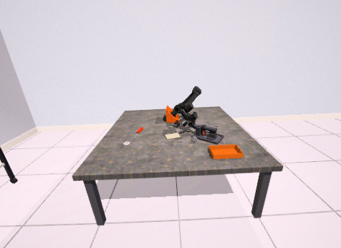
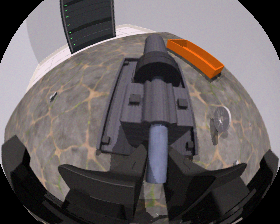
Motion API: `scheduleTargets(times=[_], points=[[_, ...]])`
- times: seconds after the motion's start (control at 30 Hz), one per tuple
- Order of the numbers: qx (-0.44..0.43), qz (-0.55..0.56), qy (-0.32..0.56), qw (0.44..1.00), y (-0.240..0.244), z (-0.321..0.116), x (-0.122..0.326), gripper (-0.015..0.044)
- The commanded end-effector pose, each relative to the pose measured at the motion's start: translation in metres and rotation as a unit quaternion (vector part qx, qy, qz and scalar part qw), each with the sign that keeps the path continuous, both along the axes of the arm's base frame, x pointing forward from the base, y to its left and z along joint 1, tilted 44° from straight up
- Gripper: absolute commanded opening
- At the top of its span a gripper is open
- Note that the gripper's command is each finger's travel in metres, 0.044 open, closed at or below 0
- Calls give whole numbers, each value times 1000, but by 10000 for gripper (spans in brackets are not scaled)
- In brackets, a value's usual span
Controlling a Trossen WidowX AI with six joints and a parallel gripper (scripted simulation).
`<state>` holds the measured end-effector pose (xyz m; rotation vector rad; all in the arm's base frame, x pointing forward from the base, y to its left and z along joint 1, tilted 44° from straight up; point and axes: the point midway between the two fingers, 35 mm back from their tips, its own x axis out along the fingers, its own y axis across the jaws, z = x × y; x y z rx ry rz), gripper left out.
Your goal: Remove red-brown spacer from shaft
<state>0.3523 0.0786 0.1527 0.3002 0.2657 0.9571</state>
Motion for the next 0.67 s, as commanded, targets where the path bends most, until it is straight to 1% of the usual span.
scheduleTargets(times=[0.0,0.2,0.63], points=[[0,1,-2,1000,2,3,2,0],[0,1,-2,1000,2,3,2,0],[-1,0,1,1000,-2,0,-1,341]])
